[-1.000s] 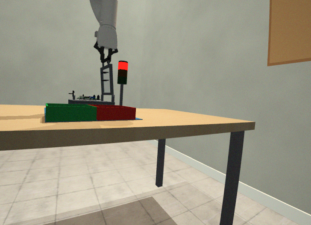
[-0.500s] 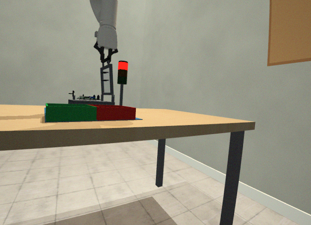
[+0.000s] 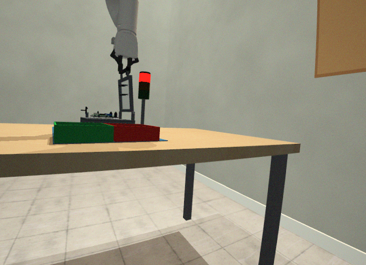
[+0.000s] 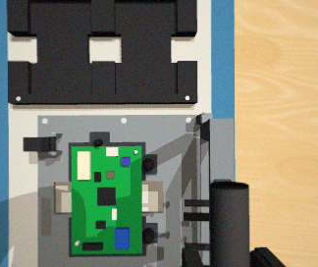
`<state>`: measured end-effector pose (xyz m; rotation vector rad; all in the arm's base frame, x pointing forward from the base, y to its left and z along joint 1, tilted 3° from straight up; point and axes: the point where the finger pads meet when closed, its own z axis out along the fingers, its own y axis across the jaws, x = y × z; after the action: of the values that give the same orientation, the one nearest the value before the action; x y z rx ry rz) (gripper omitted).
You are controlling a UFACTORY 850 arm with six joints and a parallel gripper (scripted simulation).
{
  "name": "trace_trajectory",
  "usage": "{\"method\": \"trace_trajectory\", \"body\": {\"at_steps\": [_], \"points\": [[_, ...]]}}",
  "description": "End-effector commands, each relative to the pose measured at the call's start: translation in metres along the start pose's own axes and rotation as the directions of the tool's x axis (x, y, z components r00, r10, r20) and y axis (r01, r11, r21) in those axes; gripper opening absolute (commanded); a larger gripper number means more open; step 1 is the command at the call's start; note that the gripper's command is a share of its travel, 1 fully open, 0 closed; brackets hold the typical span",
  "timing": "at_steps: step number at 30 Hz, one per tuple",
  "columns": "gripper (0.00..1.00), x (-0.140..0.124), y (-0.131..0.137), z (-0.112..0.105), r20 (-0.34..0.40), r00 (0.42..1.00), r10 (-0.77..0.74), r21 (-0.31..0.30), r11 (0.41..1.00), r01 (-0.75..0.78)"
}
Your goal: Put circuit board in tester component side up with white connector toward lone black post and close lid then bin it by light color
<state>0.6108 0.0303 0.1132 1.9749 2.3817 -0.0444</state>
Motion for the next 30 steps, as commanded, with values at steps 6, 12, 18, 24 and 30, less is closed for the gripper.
{"method": "trace_trajectory", "body": {"at_steps": [6,12,18,24,30], "points": [[0.0,-0.0001,0.0009,-0.0009,0.0,1.0,0.0,-0.002,1.0,0.0],[0.0,-0.0001,0.0009,-0.0009,0.0,1.0,0.0,-0.002,1.0,0.0],[0.0,-0.0001,0.0009,-0.0009,0.0,1.0,0.0,-0.002,1.0,0.0],[0.0,-0.0001,0.0009,-0.0009,0.0,1.0,0.0,-0.002,1.0,0.0],[0.0,-0.0001,0.0009,-0.0009,0.0,1.0,0.0,-0.002,1.0,0.0]]}}
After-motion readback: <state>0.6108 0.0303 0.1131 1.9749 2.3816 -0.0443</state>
